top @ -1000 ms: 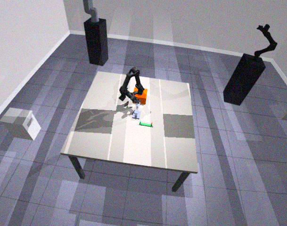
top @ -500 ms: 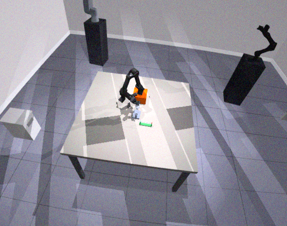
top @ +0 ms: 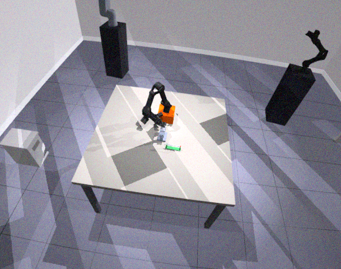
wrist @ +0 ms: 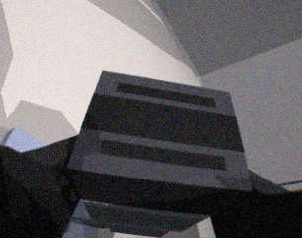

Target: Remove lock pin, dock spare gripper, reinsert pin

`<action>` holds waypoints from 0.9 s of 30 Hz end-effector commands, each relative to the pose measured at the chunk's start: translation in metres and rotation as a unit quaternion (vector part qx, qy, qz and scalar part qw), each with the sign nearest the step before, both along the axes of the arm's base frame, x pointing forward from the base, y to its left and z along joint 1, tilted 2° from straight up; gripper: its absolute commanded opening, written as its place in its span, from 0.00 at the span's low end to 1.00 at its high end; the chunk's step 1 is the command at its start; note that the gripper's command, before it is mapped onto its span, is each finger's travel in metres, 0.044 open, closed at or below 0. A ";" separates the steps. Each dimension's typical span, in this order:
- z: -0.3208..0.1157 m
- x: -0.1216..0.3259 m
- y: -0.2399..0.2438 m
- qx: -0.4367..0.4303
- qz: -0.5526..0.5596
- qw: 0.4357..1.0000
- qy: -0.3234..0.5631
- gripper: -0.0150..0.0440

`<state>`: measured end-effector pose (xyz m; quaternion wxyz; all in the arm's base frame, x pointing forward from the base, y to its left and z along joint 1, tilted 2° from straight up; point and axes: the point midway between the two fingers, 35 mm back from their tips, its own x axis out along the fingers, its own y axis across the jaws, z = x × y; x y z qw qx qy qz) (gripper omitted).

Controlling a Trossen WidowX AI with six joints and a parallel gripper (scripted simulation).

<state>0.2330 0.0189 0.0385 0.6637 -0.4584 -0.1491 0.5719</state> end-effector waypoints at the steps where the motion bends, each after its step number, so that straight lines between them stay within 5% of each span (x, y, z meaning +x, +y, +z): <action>1: 0.001 0.005 -0.001 0.002 -0.003 1.000 -0.007 0.25; 11: 0.000 0.000 0.000 0.000 0.000 1.000 0.000 0.25; 27: 0.000 0.000 0.000 0.000 0.000 1.000 0.000 0.97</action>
